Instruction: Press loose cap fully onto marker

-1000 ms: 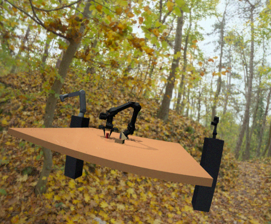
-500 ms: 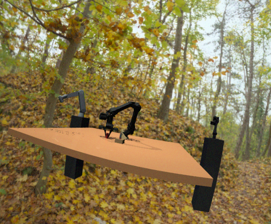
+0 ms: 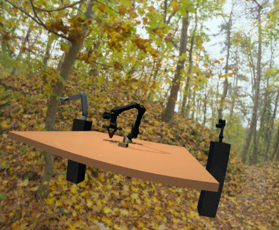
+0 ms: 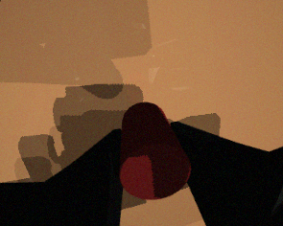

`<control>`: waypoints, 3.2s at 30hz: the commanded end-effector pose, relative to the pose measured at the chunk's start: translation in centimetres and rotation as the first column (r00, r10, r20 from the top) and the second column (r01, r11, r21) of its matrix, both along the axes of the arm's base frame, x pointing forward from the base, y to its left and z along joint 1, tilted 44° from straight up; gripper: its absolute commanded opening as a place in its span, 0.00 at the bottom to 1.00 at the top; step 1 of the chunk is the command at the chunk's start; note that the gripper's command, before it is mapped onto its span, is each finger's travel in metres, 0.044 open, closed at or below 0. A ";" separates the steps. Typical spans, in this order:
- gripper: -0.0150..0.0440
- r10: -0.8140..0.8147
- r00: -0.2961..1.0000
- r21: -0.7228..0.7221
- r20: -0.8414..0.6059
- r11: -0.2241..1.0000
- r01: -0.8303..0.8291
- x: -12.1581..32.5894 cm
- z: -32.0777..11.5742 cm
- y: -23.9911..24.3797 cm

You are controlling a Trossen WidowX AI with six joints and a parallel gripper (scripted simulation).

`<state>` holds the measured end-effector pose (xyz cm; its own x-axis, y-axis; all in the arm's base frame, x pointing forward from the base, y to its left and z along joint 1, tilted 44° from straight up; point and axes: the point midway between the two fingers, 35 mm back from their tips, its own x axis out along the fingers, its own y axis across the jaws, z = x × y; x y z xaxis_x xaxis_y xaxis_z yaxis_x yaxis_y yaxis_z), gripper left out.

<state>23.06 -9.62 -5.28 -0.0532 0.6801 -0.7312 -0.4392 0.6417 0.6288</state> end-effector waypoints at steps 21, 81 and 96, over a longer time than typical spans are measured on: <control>0.25 0.000 1.000 -0.018 0.006 1.000 0.000 4.7 6.6 0.8; 0.25 0.004 1.000 0.003 0.008 1.000 -0.004 9.3 12.9 11.0; 0.25 0.004 1.000 0.004 0.008 1.000 -0.004 9.1 12.1 11.9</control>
